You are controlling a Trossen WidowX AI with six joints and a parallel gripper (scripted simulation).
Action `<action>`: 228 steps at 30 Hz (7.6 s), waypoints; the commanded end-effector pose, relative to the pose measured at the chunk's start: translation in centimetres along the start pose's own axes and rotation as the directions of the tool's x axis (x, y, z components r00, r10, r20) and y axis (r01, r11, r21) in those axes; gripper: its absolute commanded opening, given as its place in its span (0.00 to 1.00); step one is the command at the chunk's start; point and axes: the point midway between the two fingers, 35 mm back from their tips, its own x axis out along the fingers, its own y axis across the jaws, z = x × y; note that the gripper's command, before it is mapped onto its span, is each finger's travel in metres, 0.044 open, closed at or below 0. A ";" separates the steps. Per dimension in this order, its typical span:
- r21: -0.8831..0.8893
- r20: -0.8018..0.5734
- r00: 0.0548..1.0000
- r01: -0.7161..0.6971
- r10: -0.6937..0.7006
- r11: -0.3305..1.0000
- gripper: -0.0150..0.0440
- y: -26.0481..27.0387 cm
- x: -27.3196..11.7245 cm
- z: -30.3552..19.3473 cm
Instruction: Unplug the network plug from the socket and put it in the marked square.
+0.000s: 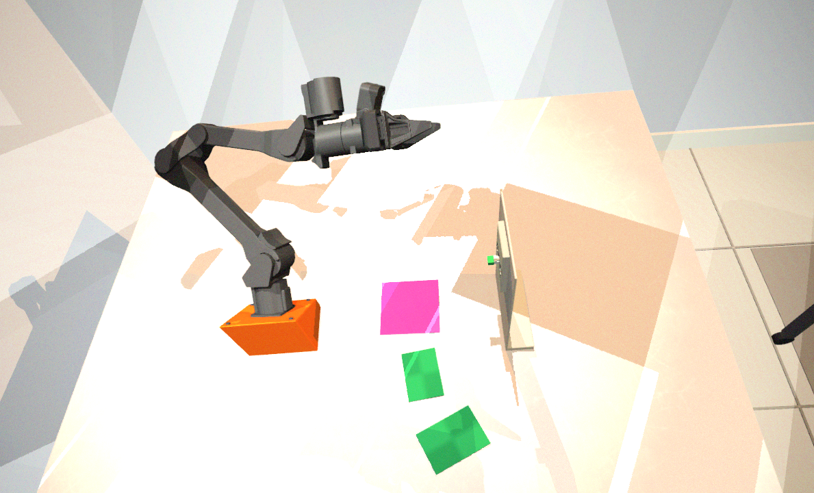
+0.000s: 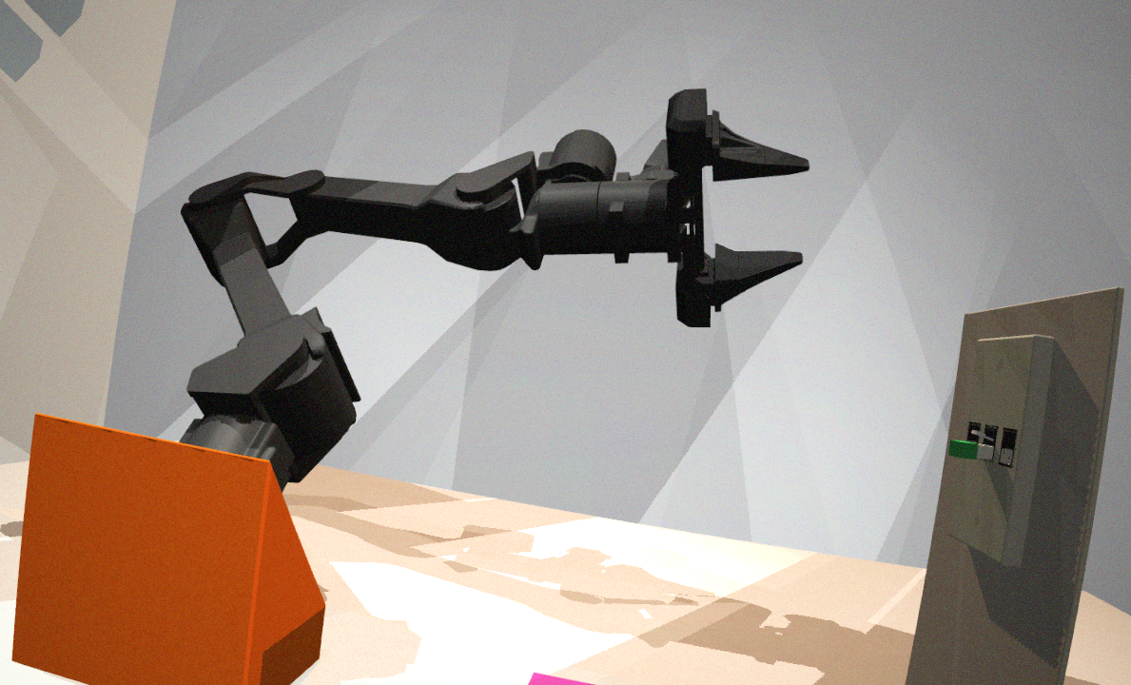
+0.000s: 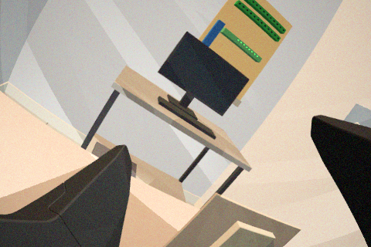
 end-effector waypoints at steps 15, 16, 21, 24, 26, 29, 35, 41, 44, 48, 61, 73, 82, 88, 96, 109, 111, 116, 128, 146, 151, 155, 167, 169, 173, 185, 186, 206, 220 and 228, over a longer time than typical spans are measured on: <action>-0.233 -0.061 0.998 -0.007 -0.007 0.972 0.52 -0.4 3.3 -6.9; -0.250 -0.066 0.998 -0.009 -0.008 0.968 0.52 -0.4 3.5 -7.5; -0.333 -0.089 0.996 -0.020 -0.011 0.943 0.52 -0.6 4.0 -10.1; -0.381 -0.103 0.995 -0.028 -0.012 0.924 0.52 -0.7 4.1 -11.7; -0.413 -0.112 0.994 -0.034 -0.013 0.910 0.52 -0.7 4.1 -12.7; -0.459 -0.126 0.992 -0.045 -0.015 0.888 0.52 -0.8 4.1 -14.3; -0.546 -0.154 0.988 -0.070 -0.018 0.835 0.52 -1.0 3.6 -17.2; -0.626 -0.182 0.983 -0.099 -0.021 0.774 0.52 -1.1 2.8 -19.8; -0.663 -0.196 0.980 -0.115 -0.023 0.740 0.52 -1.2 2.3 -21.0; -0.701 -0.212 0.977 -0.134 -0.024 0.700 0.52 -1.3 1.6 -22.3; -0.703 -0.212 0.977 -0.135 -0.024 0.698 0.52 -1.1 3.0 -22.3; -0.706 -0.211 0.977 -0.136 -0.023 0.695 0.52 -0.8 4.7 -22.3; -0.705 -0.211 0.977 -0.135 -0.023 0.696 0.52 -0.6 6.1 -22.4; -0.704 -0.210 0.977 -0.134 -0.024 0.698 0.52 -0.4 6.9 -22.4; -0.703 -0.210 0.978 -0.133 -0.024 0.698 0.48 -0.3 7.4 -22.4; -0.703 -0.210 0.978 -0.133 -0.024 0.698 0.34 -0.3 7.4 -22.4; -0.703 -0.210 0.978 -0.133 -0.024 0.698 0.32 -0.3 7.4 -22.4; -0.703 -0.210 0.978 -0.133 -0.024 0.698 0.26 -0.3 7.4 -22.4; -0.703 -0.210 0.977 -0.133 -0.024 0.698 0.25 -0.4 7.0 -22.4; -0.703 -0.210 0.977 -0.134 -0.024 0.698 0.25 -0.5 6.0 -22.3; -0.703 -0.210 0.977 -0.134 -0.024 0.698 0.25 -0.5 5.7 -22.3; -0.703 -0.211 0.977 -0.134 -0.024 0.698 0.25 -0.6 5.4 -22.3; -0.703 -0.211 0.977 -0.134 -0.024 0.698 0.25 -0.7 4.7 -22.3; -0.703 -0.211 0.977 -0.134 -0.024 0.698 0.25 -0.7 4.6 -22.3; -0.703 -0.211 0.977 -0.134 -0.024 0.698 0.25 -0.7 4.3 -22.3; -0.703 -0.211 0.977 -0.135 -0.024 0.698 0.25 -0.9 3.6 -22.3; -0.703 -0.211 0.977 -0.135 -0.024 0.698 0.25 -0.9 3.6 -22.3; -0.703 -0.212 0.977 -0.135 -0.024 0.698 0.25 -1.1 2.4 -22.3; -0.703 -0.212 0.977 -0.135 -0.024 0.698 0.25 -1.2 1.6 -22.2; -0.703 -0.213 0.977 -0.136 -0.024 0.698 0.25 -1.3 1.1 -22.2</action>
